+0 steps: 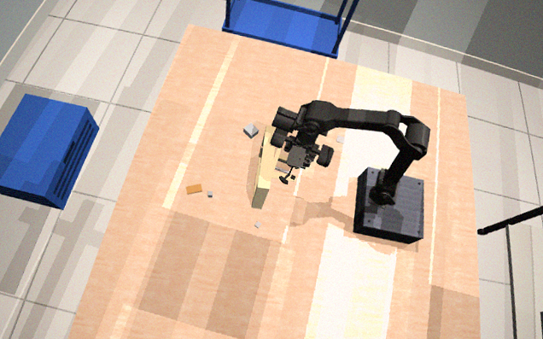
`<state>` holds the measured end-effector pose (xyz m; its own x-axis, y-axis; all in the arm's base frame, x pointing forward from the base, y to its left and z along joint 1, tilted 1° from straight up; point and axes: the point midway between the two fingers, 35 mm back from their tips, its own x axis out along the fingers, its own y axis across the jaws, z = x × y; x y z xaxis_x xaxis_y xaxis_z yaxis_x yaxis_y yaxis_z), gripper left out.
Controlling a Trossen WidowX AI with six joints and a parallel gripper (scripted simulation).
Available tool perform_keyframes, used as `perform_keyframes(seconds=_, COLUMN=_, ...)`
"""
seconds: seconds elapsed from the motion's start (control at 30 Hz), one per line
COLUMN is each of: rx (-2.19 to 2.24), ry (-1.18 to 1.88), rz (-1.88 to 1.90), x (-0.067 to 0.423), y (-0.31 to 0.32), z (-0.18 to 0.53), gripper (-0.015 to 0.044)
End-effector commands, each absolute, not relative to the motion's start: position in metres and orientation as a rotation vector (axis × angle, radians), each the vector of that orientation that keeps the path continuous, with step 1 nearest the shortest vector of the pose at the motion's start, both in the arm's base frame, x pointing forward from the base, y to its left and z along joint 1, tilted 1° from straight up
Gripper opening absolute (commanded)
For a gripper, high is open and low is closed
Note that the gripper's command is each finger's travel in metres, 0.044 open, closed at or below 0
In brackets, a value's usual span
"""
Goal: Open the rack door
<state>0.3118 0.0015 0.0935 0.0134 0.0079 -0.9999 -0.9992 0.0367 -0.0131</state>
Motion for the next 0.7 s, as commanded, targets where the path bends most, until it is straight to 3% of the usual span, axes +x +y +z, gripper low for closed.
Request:
perform_keyframes(seconds=0.0, rx=-1.119, ry=1.238, rz=1.103, x=0.309, y=0.004, z=0.094, gripper=0.0019)
perform_keyframes(seconds=0.67, rx=-0.859, ry=1.365, rz=0.856, x=0.275, y=0.024, z=0.092, gripper=0.0019)
